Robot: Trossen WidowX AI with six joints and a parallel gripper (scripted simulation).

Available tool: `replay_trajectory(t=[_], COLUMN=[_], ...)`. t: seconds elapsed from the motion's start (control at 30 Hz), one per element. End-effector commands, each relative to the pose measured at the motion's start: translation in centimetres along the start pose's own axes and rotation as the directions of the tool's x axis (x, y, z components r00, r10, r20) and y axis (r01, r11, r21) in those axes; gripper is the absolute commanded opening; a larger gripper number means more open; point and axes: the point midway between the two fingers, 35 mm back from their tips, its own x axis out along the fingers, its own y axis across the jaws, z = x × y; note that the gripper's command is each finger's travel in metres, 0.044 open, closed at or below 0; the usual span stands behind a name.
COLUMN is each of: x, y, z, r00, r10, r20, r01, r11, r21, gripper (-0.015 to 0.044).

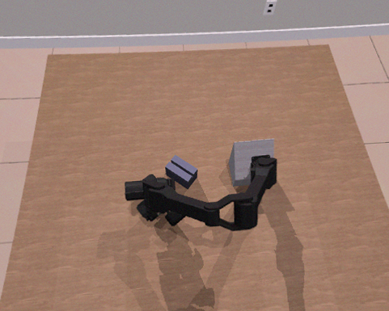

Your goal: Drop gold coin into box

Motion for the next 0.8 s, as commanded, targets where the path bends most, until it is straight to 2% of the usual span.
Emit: replay_trajectory(t=[0.0,0.77], x=[-0.7,-5.9], y=[-0.5,-0.5], z=[0.2,0.2], r00=[1.0,1.0], r10=[-0.026,-0.013], r20=[0.008,-0.002], r01=[0.026,0.013], r11=[1.0,1.0], r21=[-0.017,-0.005], gripper=[0.0,0.0])
